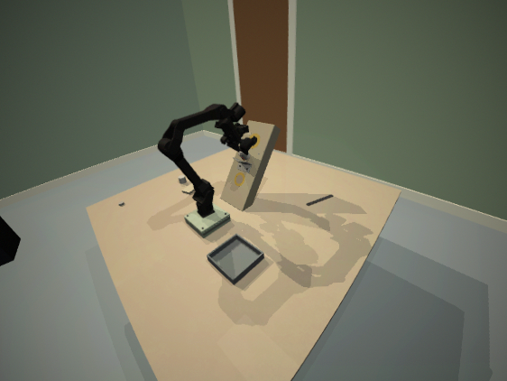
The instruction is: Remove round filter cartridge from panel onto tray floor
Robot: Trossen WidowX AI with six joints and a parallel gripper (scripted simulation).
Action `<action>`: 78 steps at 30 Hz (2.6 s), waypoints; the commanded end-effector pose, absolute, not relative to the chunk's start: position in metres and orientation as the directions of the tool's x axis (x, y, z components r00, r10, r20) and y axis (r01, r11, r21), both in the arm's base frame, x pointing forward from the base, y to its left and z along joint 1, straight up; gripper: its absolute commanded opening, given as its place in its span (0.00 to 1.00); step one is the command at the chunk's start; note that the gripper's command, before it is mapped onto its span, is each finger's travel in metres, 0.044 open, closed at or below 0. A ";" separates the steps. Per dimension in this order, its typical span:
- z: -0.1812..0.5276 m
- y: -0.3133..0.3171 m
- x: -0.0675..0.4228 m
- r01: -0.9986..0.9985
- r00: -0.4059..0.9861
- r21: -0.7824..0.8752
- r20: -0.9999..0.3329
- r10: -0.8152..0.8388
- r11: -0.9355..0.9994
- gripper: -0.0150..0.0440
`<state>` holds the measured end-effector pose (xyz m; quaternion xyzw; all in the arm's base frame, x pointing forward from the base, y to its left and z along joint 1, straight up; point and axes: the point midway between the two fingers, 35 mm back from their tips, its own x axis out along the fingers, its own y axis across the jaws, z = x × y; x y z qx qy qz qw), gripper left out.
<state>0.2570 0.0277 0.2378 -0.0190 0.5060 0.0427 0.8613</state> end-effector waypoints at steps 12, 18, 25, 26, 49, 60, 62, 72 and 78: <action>0.273 0.027 0.254 -0.094 0.521 0.011 -0.852 0.059 0.995 0.25; 0.295 0.026 0.243 -0.094 0.520 0.011 -0.852 0.058 0.995 0.25; 0.319 0.024 0.227 -0.094 0.518 0.011 -0.853 0.058 0.995 0.25; 0.322 0.024 0.224 -0.094 0.518 0.011 -0.853 0.058 0.995 0.25; 0.319 -0.030 0.234 -0.096 0.506 0.004 -0.861 0.052 0.995 0.25; 0.314 -0.053 0.234 -0.082 0.503 0.006 -0.863 0.046 0.997 0.25; 0.312 -0.059 0.233 -0.044 0.503 0.007 -0.864 0.029 0.999 0.25; 0.297 -0.106 0.220 0.244 0.480 0.018 -0.871 -0.105 0.970 0.25; 0.289 -0.135 0.209 0.406 0.455 0.017 -0.871 -0.186 0.914 0.25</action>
